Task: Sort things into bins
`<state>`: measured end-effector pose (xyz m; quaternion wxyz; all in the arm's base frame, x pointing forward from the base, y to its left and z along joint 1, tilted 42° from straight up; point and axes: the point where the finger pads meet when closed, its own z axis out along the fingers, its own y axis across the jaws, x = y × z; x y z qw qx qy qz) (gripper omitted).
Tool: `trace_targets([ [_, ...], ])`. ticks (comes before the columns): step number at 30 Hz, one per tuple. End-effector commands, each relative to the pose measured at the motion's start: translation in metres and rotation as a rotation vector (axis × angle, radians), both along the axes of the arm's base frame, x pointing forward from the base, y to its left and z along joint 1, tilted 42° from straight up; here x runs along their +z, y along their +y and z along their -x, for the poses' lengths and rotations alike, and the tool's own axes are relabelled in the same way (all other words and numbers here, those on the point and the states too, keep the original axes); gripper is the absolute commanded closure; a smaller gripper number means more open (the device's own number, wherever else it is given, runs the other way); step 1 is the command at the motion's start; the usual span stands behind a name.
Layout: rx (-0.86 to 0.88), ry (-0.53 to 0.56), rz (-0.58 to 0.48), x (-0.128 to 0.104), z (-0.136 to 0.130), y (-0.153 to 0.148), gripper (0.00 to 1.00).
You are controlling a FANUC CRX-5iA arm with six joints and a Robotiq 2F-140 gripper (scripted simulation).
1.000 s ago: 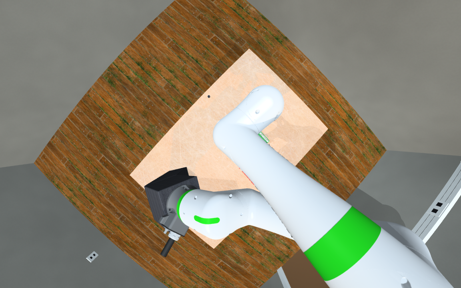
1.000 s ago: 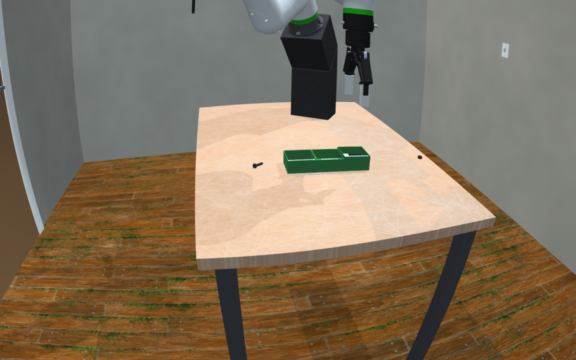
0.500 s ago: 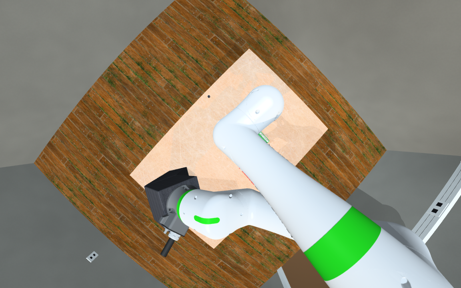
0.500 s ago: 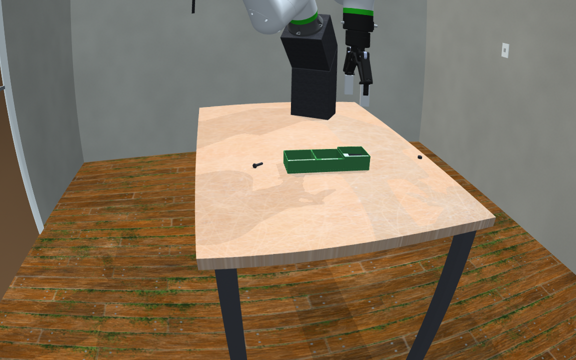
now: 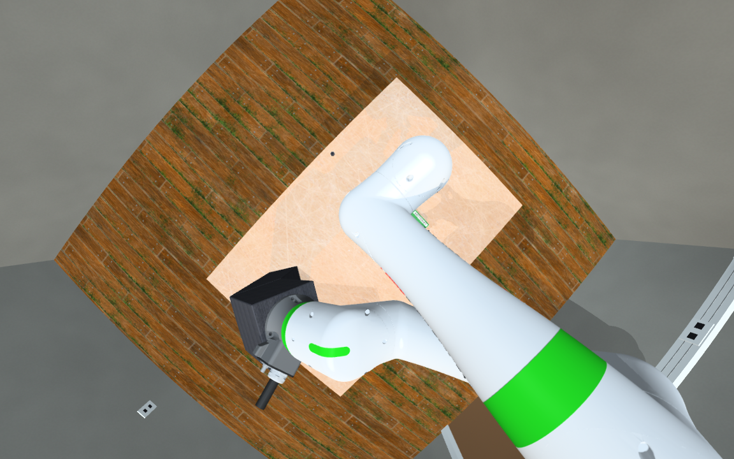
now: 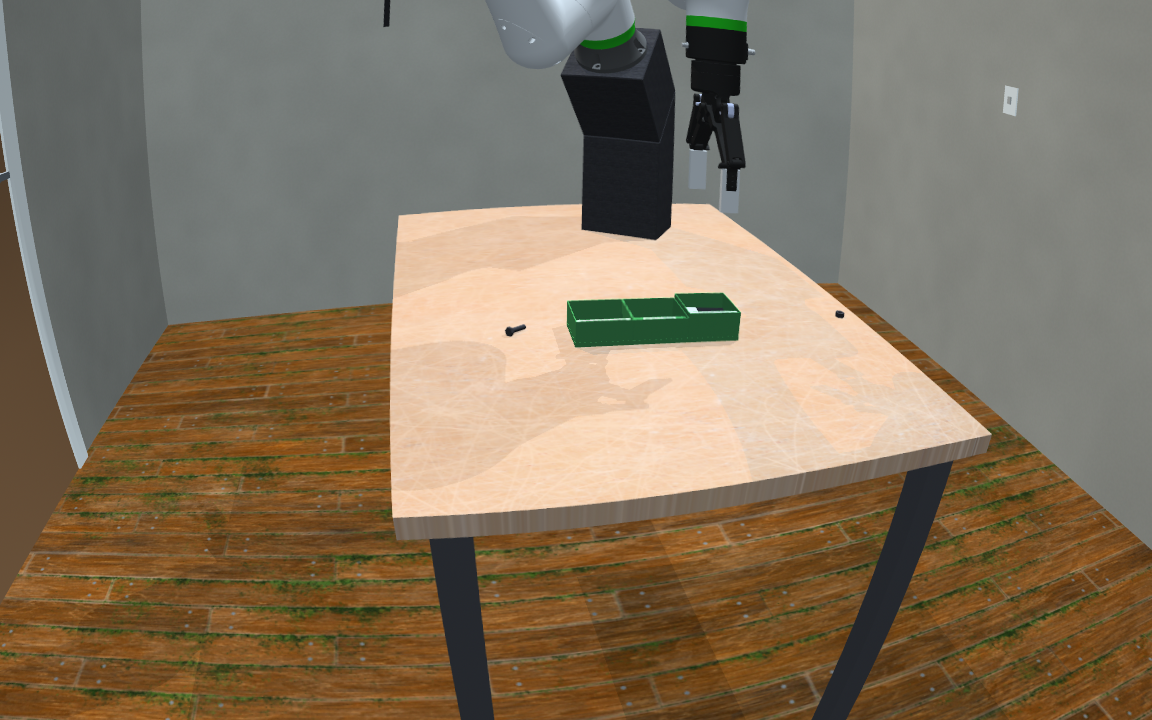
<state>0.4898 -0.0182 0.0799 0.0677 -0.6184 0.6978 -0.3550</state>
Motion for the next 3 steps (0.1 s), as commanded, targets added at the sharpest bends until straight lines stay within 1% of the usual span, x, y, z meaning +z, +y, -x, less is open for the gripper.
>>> trace_targets([
  [1, 0.000, 0.000, 0.000, 0.0001, 0.0000, 0.0002, 0.00],
  [3, 0.000, 0.000, 0.000, 0.0001, 0.0000, 0.0002, 0.00],
])
